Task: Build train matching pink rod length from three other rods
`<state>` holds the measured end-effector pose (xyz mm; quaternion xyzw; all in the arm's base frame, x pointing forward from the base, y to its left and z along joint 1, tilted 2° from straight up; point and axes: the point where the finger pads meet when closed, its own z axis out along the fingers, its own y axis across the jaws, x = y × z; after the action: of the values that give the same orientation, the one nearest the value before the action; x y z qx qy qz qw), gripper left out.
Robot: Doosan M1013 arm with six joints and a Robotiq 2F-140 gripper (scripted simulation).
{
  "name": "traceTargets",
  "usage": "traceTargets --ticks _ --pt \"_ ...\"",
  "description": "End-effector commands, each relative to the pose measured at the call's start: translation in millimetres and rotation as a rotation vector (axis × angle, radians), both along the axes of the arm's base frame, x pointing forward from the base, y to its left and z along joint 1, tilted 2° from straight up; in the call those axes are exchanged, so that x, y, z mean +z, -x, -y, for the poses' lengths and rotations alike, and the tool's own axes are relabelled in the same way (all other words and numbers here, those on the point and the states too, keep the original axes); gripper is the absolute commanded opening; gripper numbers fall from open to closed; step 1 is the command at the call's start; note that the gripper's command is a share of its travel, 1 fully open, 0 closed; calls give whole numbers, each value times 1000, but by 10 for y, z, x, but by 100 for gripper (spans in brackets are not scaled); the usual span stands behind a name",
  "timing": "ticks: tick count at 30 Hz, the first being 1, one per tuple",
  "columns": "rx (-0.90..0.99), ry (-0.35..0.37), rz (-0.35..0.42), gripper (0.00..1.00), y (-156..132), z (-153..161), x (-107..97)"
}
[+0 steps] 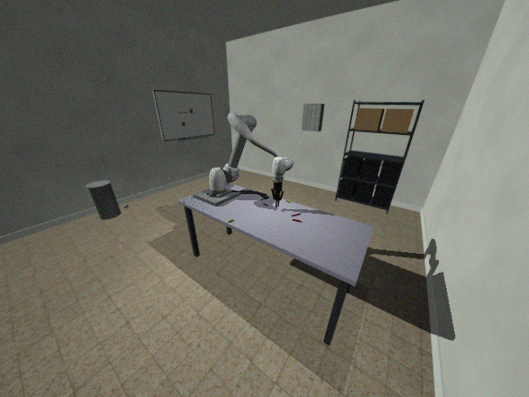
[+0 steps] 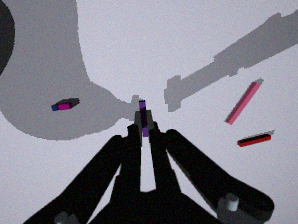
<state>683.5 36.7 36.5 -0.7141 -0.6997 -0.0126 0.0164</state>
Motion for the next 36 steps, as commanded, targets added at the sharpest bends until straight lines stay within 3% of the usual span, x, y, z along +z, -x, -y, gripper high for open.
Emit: traceTargets --ticks 1,6,11,25,36 --pt "0 0 0 12 -1 8 209" --pt "0 0 0 12 -3 22 546" --pt "0 0 0 12 -4 26 642" --pt "-15 0 -1 12 5 24 660" --pt "-467 2 -19 12 282 -67 676"
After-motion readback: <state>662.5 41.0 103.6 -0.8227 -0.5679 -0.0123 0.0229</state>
